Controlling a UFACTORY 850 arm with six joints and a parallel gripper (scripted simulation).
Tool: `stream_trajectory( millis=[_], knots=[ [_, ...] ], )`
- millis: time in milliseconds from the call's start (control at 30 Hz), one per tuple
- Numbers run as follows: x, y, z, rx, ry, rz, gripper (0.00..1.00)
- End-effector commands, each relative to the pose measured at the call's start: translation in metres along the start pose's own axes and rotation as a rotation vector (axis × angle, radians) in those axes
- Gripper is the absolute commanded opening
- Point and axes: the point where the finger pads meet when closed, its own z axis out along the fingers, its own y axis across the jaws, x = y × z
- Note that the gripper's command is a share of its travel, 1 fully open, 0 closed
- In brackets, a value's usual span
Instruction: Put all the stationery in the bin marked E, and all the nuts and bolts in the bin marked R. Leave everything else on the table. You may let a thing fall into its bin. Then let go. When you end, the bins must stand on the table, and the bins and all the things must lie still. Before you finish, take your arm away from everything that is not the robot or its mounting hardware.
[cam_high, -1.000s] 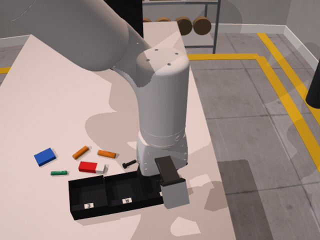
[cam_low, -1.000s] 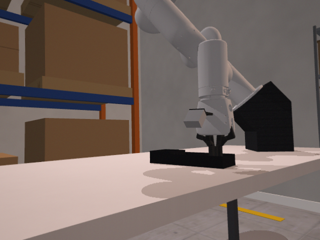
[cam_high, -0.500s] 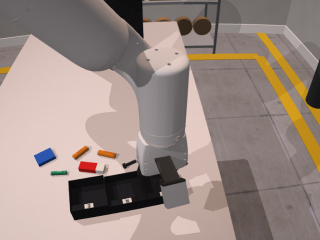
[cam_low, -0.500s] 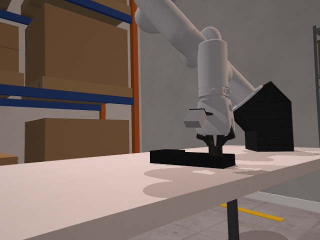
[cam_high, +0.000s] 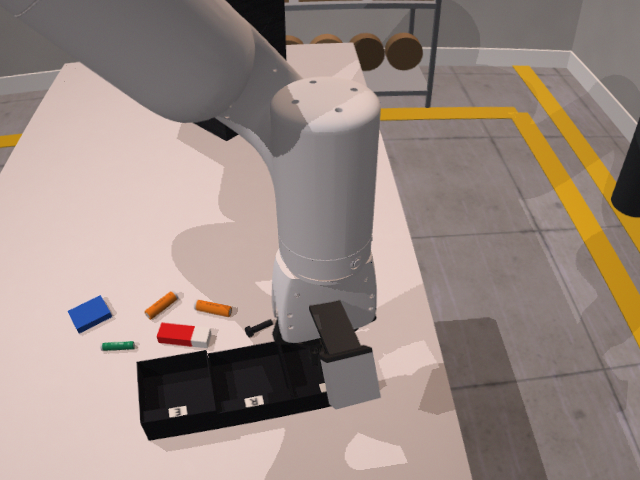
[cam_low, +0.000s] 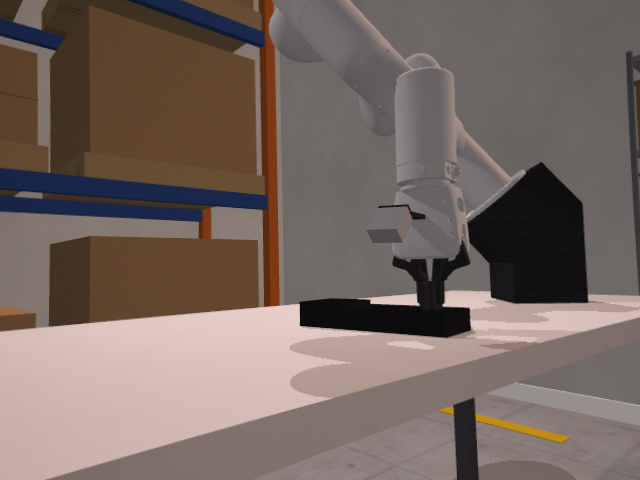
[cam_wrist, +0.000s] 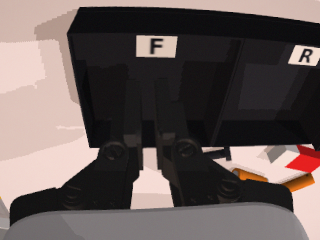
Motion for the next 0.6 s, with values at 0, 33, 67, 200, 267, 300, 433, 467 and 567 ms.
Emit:
stream_trajectory(
  millis=[0, 33, 67, 200, 267, 300, 433, 467, 567],
  knots=[
    [0.001, 0.000, -0.006, 0.000, 0.001, 0.000, 0.07],
    [0.001, 0.000, -0.007, 0.000, 0.001, 0.000, 0.07],
    [0.001, 0.000, -0.009, 0.000, 0.001, 0.000, 0.07],
    [0.001, 0.000, -0.014, 0.000, 0.001, 0.000, 0.07],
    [0.001, 0.000, -0.022, 0.000, 0.001, 0.000, 0.07],
    [0.001, 0.000, -0.026, 0.000, 0.001, 0.000, 0.07],
    [0.001, 0.000, -0.034, 0.000, 0.001, 0.000, 0.07],
    [0.001, 0.000, -0.037, 0.000, 0.001, 0.000, 0.07],
    [0.001, 0.000, -0.037, 0.000, 0.001, 0.000, 0.07]
  ],
)
